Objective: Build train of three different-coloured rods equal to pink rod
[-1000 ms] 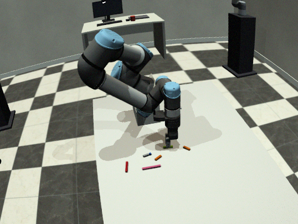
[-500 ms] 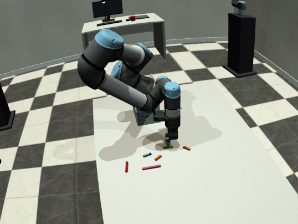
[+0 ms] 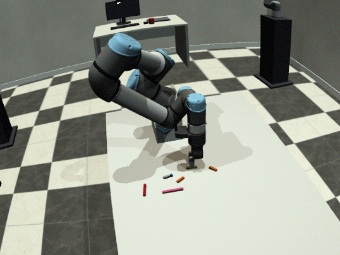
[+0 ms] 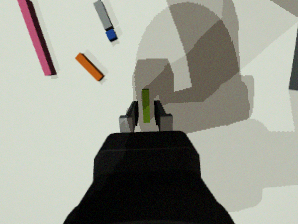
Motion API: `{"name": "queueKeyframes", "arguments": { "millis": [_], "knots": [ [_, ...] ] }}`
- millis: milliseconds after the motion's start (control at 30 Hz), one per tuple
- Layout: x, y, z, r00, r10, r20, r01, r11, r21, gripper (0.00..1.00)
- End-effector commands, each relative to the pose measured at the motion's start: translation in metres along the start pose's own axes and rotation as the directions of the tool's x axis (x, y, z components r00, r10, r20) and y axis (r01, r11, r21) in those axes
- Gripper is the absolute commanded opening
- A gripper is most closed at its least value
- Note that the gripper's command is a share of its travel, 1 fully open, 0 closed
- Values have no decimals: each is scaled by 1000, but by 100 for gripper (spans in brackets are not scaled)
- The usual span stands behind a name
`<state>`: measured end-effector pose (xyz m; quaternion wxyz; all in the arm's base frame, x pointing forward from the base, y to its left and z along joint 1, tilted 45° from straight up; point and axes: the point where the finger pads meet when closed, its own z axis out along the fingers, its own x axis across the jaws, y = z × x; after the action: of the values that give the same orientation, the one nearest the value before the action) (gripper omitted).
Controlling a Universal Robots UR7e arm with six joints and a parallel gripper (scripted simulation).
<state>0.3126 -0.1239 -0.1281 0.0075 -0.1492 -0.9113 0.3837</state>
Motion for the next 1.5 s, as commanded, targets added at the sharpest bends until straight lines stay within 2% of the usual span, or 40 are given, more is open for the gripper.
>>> {"name": "queueKeyframes", "arguments": {
  "millis": [0, 600, 1467],
  "knots": [
    [0, 0, 2, 1000, 0, 1, 0, 1000, 0, 54],
    [0, 0, 15, 1000, 0, 1, 0, 1000, 0, 54],
    [0, 0, 16, 1000, 0, 1, 0, 1000, 0, 54]
  ]
}}
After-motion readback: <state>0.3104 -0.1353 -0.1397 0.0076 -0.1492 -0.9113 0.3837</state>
